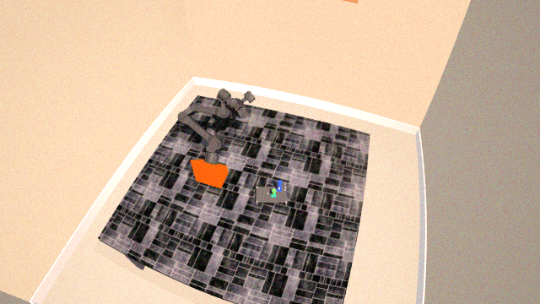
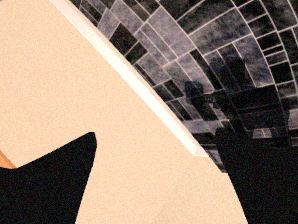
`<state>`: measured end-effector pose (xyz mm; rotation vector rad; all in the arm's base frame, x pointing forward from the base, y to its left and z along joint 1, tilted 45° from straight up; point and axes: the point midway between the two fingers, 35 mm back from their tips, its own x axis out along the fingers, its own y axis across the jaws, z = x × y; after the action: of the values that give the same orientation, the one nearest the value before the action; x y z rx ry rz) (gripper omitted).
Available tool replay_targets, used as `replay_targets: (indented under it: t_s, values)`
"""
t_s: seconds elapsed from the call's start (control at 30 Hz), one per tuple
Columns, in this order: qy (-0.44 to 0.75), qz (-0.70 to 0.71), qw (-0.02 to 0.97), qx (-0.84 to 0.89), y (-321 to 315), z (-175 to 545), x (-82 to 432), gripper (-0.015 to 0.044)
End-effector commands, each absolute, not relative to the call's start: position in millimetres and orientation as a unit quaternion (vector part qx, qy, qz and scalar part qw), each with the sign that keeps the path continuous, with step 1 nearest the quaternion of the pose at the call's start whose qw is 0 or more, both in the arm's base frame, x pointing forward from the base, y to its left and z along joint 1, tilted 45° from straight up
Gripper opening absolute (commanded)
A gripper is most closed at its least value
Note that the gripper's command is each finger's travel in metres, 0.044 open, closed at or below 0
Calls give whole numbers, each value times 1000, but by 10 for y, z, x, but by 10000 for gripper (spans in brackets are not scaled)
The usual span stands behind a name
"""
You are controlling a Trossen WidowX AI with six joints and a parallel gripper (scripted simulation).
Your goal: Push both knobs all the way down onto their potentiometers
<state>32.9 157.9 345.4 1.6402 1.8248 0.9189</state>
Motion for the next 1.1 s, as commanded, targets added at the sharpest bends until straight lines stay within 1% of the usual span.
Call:
replay_targets:
  t_s: [0.0, 0.23, 0.47, 0.5, 1.07]
  values:
    - [673, 338, 256, 605, 1580, 3455, 331, 374]
    - [688, 304, 201, 627, 1608, 3521, 415, 190]
    - [692, 237, 136, 668, 1643, 3631, 731, 6]
    - [692, 226, 126, 674, 1648, 3644, 782, 0]
    - [647, 27, -59, 759, 1629, 3674, 1750, 0]
